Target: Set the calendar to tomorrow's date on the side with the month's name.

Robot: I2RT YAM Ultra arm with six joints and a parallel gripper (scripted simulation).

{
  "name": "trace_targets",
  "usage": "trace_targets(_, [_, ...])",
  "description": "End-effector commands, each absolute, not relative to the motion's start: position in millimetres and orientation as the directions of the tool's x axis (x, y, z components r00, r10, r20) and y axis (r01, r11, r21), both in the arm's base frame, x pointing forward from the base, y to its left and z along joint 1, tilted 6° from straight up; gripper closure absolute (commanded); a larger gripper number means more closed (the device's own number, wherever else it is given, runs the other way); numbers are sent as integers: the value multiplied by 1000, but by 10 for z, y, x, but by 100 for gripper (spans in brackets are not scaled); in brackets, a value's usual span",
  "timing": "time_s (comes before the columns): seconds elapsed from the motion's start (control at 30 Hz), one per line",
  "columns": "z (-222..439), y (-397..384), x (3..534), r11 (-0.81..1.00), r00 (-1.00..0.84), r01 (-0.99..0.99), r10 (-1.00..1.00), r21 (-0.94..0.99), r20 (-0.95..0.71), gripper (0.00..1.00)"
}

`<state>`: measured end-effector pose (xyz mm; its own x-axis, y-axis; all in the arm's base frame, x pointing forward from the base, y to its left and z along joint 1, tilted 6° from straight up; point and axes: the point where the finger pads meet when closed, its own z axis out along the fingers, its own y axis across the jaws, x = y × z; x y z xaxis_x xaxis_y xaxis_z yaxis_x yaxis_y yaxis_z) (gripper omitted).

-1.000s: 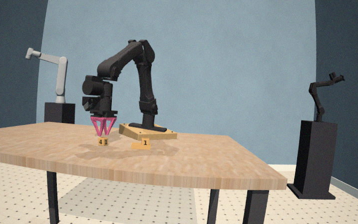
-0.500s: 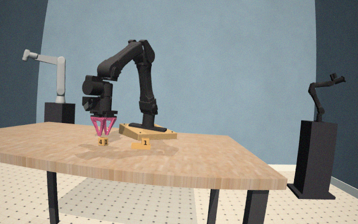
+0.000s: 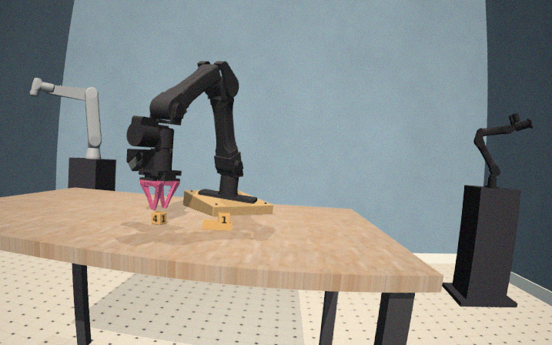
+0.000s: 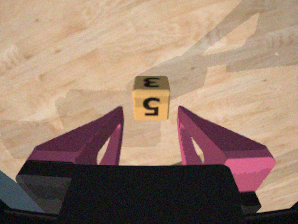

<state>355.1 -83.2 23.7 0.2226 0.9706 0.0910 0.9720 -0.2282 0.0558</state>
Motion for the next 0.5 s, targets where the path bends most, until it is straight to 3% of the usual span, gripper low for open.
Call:
trace_targets(0.0, [207,-805,3529,-224,220,974,972,45,85,55])
trace_targets(0.47, [251,-818,3523,-228,223,972,971,56,84,55])
